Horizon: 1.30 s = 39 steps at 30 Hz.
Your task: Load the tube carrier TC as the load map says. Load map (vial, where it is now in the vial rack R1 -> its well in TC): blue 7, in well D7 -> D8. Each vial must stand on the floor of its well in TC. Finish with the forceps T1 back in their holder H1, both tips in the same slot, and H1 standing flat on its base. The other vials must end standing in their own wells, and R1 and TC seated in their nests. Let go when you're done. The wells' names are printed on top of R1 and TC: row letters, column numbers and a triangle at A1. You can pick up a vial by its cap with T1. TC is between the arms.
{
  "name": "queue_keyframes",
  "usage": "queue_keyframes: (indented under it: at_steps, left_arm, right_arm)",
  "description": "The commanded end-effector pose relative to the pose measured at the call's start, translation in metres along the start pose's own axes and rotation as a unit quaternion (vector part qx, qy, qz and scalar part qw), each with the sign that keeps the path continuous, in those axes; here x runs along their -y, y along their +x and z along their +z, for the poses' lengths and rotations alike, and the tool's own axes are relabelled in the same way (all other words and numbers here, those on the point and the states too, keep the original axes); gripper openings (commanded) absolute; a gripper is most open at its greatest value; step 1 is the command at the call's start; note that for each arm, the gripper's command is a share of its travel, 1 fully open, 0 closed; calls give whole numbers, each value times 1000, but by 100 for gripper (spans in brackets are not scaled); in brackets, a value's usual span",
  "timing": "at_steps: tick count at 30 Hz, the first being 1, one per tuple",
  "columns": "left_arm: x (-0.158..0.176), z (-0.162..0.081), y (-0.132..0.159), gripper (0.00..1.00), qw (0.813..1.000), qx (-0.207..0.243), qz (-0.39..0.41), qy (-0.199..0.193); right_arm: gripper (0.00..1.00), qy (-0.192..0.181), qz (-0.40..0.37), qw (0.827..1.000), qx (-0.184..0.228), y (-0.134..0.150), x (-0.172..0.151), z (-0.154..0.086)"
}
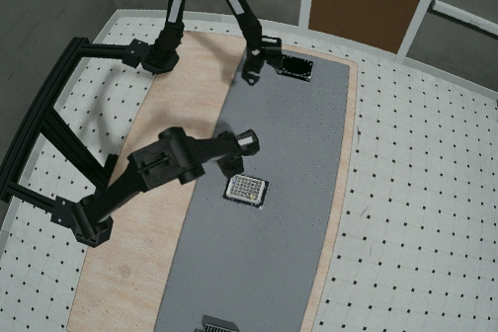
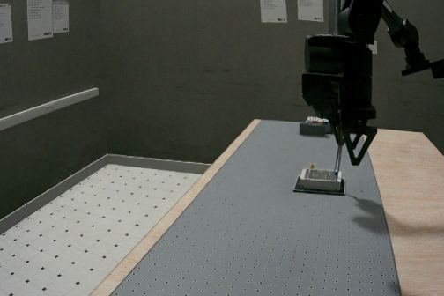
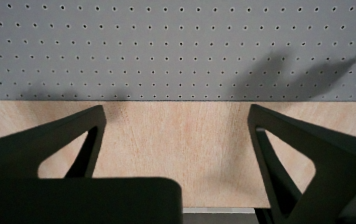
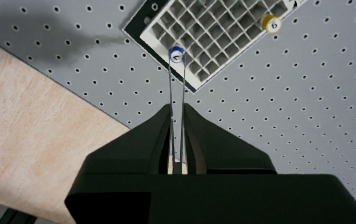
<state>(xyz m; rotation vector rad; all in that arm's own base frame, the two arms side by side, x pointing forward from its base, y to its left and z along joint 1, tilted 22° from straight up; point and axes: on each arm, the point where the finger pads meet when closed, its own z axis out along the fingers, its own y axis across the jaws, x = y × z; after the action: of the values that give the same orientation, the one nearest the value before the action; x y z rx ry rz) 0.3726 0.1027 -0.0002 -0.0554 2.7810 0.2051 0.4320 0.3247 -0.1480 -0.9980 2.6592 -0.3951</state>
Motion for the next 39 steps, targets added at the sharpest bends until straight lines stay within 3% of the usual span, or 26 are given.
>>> queue_keyframes:
  at_steps: [1, 33, 36, 39]
  left_arm:
    - [-1, -2, -8, 100, 1000, 8, 4, -2]
    - [-1, -2, -8, 100, 1000, 8, 4, -2]
    - [-1, -2, -8, 100, 1000, 8, 4, -2]
    - [-1, -2, -8, 100, 1000, 8, 4, -2]
  right_arm:
    - [11, 0, -1, 1000, -3, -4, -6, 3]
    - [11, 0, -1, 1000, -3, -4, -6, 3]
    - [11, -2, 1, 1000, 12, -12, -6, -16]
    - [11, -2, 1, 1000, 14, -13, -6, -19]
